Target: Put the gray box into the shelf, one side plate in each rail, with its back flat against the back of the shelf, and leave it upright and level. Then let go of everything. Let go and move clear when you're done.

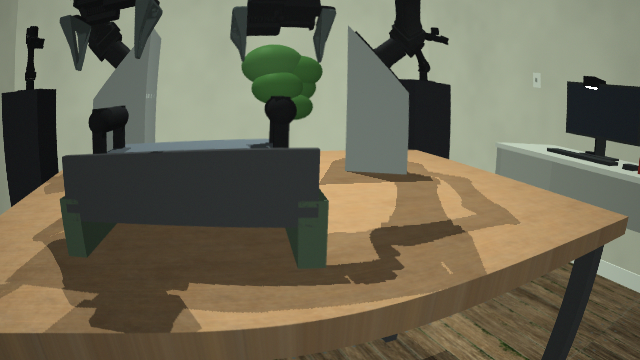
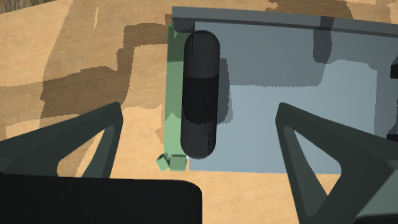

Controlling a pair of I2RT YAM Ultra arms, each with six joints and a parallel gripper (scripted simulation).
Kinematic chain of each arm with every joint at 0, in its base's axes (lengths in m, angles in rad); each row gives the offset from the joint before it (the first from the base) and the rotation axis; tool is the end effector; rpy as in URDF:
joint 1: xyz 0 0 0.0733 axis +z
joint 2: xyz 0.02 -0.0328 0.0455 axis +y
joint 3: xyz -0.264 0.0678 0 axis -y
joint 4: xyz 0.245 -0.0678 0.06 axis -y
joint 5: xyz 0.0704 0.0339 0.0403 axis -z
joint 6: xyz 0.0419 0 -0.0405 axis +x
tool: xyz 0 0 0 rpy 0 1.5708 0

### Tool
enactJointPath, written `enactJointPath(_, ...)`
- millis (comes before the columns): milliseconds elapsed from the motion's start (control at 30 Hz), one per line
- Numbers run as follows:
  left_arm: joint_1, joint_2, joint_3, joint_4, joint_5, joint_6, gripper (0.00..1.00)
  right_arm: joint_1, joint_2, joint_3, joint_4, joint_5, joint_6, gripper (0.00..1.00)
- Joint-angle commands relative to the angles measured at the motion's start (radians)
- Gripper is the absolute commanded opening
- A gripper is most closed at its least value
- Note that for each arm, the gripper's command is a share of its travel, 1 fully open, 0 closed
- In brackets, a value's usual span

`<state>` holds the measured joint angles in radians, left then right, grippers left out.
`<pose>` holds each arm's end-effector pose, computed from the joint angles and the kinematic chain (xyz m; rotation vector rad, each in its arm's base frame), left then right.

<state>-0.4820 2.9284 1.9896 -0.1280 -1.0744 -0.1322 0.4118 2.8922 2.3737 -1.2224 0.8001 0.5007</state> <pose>0.4736 -0.2049 -0.0668 0.0495 2.1756 1.0538 0.4710 0.1741 0.0165 0.0228 2.7133 -1.1312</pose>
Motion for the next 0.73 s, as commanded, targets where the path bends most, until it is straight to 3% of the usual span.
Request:
enactJointPath(0, -0.025, -0.016, 0.037, -0.009, 0.002, 0.004, 1.0, 0.034, -0.019, 0.032, -0.009, 0.006, -0.005, 1.0)
enactJointPath(600, -0.025, -0.015, 0.038, -0.009, 0.002, 0.004, 1.0, 0.034, 0.005, 0.033, -0.009, 0.006, -0.006, 1.0)
enactJointPath(633, -0.045, -0.054, -0.034, -0.017, -0.007, -0.01, 1.0, 0.048, -0.022, 0.056, -0.026, 0.006, 0.012, 1.0)
enactJointPath(700, -0.045, -0.048, -0.016, -0.015, -0.006, -0.011, 1.0, 0.047, -0.018, 0.053, -0.03, 0.006, 0.012, 1.0)
